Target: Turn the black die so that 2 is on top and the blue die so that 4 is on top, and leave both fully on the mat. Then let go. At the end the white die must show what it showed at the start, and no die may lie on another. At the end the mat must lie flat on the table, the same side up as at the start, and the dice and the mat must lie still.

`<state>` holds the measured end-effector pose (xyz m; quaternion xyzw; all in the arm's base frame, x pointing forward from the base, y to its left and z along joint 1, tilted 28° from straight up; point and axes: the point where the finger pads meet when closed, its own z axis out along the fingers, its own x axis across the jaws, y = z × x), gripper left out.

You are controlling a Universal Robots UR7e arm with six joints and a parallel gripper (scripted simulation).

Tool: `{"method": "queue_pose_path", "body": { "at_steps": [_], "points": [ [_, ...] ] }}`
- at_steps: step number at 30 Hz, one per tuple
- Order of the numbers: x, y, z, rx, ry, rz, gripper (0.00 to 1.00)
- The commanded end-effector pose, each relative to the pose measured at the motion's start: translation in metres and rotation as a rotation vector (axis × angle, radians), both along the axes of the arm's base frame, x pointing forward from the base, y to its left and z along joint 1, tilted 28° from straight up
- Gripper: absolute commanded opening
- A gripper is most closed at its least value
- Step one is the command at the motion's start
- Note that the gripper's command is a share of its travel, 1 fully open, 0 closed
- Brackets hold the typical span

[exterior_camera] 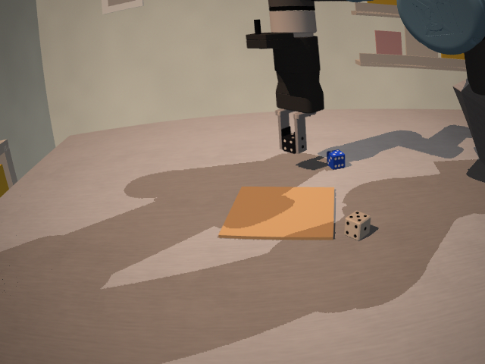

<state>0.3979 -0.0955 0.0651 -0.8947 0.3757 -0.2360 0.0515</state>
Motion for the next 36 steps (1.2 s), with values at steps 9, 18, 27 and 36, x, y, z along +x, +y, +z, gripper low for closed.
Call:
{"method": "queue_pose_path", "body": {
  "at_steps": [9,18,27,36],
  "points": [
    [-0.012,0.002,0.023,-0.001,-0.001,0.0,0.49],
    [-0.02,0.004,0.039,-0.001,-0.001,0.0,0.49],
    [-0.027,0.005,0.052,-0.001,-0.001,0.0,0.49],
    [-0.03,0.005,0.058,-0.001,-0.001,0.0,0.49]
  ]
}}
